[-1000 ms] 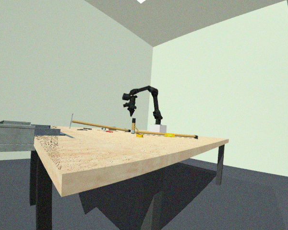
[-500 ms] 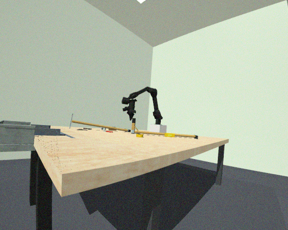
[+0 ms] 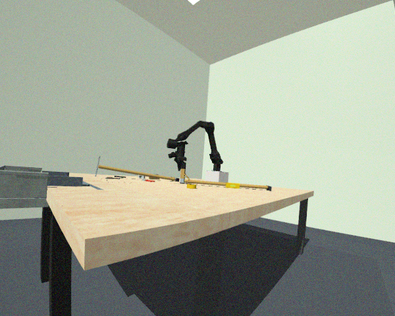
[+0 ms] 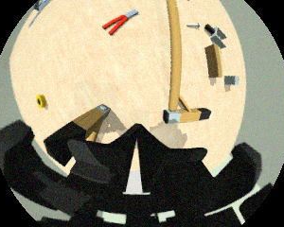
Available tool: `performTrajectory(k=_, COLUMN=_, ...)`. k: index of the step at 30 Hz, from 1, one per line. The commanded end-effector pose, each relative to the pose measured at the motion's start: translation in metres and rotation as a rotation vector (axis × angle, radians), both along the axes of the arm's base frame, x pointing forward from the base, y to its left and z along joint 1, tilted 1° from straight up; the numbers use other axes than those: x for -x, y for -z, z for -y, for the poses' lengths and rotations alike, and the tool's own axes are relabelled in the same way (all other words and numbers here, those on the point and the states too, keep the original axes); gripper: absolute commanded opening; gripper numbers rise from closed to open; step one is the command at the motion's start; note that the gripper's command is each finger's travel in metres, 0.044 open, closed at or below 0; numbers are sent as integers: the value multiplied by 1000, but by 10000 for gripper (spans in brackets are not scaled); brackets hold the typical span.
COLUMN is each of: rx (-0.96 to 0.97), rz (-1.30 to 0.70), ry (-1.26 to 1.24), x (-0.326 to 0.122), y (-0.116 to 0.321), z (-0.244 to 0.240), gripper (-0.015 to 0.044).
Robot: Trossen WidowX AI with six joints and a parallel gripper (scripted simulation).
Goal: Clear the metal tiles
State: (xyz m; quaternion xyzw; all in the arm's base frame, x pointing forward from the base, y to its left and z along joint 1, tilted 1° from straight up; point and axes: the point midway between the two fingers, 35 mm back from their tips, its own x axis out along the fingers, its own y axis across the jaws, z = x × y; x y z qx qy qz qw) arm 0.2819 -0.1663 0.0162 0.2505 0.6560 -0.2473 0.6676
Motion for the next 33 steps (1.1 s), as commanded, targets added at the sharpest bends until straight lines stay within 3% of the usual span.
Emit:
performTrajectory(k=1, rx=-6, rz=-4, ry=1, x=3, y=6, z=-1, gripper=0)
performTrajectory(k=33, rx=-2, rz=-6, ry=1, x=27, y=6, z=42, gripper=0)
